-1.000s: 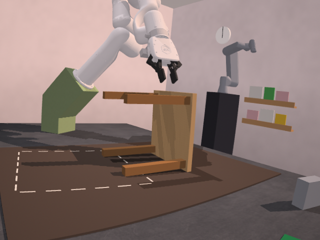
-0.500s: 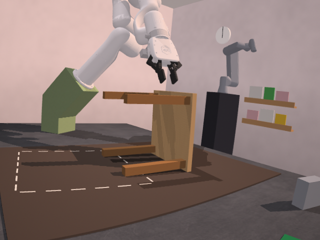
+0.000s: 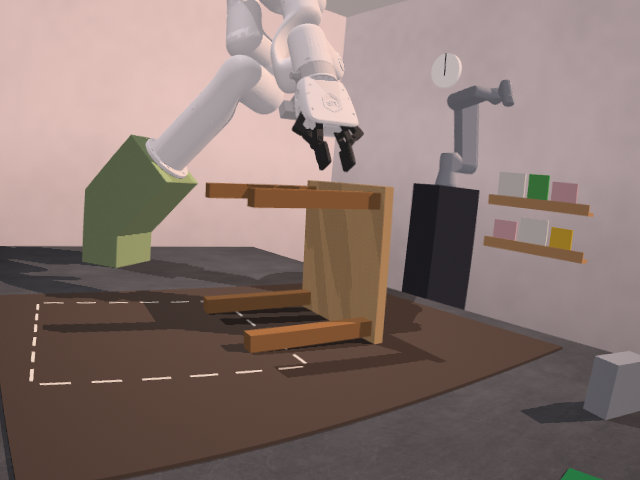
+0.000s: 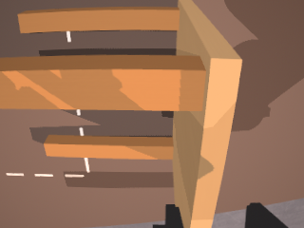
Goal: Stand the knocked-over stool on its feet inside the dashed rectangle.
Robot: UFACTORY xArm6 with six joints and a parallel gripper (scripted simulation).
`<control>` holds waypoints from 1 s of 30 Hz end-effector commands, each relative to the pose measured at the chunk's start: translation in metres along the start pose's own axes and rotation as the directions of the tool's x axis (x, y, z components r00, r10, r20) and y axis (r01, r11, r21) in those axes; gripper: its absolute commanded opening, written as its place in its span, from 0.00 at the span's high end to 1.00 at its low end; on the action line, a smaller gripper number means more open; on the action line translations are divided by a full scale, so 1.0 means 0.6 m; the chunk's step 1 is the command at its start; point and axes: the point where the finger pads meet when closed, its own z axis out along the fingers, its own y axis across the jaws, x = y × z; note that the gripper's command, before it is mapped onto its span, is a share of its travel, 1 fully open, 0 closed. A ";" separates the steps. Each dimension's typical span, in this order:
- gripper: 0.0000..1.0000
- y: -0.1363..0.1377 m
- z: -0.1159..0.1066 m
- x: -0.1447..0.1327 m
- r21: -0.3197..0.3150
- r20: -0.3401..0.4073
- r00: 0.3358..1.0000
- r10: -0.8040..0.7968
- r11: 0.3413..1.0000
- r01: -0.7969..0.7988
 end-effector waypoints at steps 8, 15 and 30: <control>0.55 0.001 0.001 -0.001 -0.003 0.005 1.000 0.000 1.000 0.000; 0.55 0.001 0.001 -0.001 -0.003 0.005 1.000 0.000 1.000 0.000; 0.55 0.000 0.008 -0.002 -0.004 0.005 1.000 0.000 1.000 0.000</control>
